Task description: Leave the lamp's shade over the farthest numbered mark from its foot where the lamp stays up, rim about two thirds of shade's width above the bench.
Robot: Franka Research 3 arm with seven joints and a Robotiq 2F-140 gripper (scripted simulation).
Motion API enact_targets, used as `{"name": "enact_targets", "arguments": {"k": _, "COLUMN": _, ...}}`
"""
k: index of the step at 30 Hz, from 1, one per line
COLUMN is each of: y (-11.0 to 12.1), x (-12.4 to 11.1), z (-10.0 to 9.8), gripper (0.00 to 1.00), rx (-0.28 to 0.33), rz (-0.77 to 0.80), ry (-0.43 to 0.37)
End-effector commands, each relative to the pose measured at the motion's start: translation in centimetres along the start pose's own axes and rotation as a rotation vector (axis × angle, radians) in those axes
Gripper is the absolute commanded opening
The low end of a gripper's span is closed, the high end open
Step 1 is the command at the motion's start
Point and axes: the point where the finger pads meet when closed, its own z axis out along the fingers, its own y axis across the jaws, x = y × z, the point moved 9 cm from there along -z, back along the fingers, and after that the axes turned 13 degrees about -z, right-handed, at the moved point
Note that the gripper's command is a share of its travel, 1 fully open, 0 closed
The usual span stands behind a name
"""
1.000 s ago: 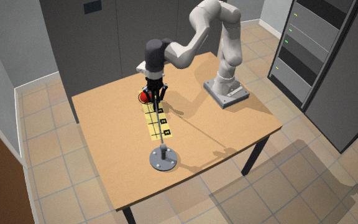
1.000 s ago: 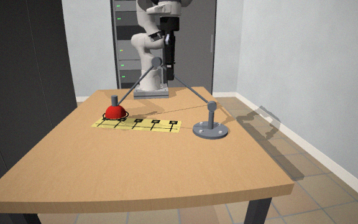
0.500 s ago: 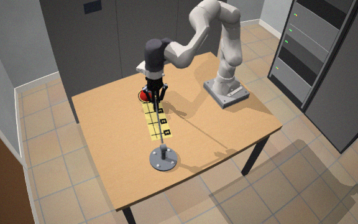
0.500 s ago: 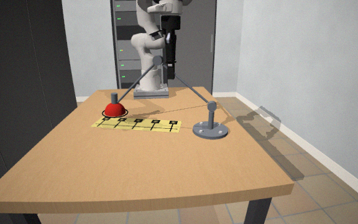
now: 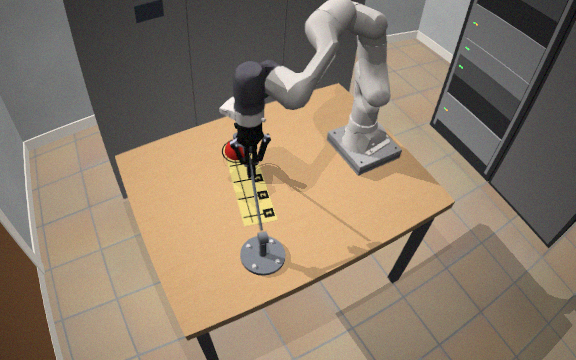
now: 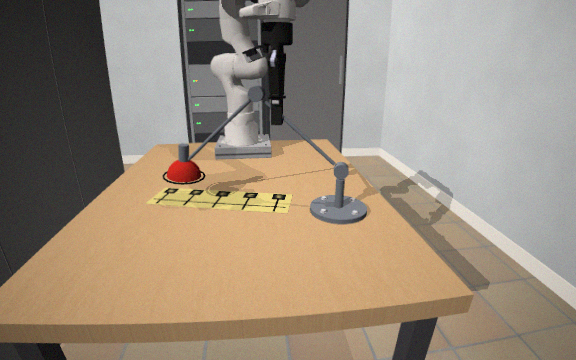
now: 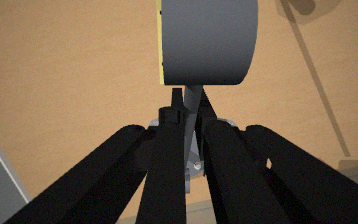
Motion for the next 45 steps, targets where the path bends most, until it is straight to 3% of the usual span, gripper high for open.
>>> {"name": "enact_targets", "arguments": {"k": 1, "y": -0.2, "x": -1.3, "z": -1.5, "gripper": 0.1, "rx": 0.028, "rz": -0.021, "ry": -0.004}}
{"name": "enact_targets", "arguments": {"k": 45, "y": -0.6, "x": -3.0, "z": -2.9, "gripper": 0.1, "rx": 0.019, "rz": -0.014, "ry": -0.001}}
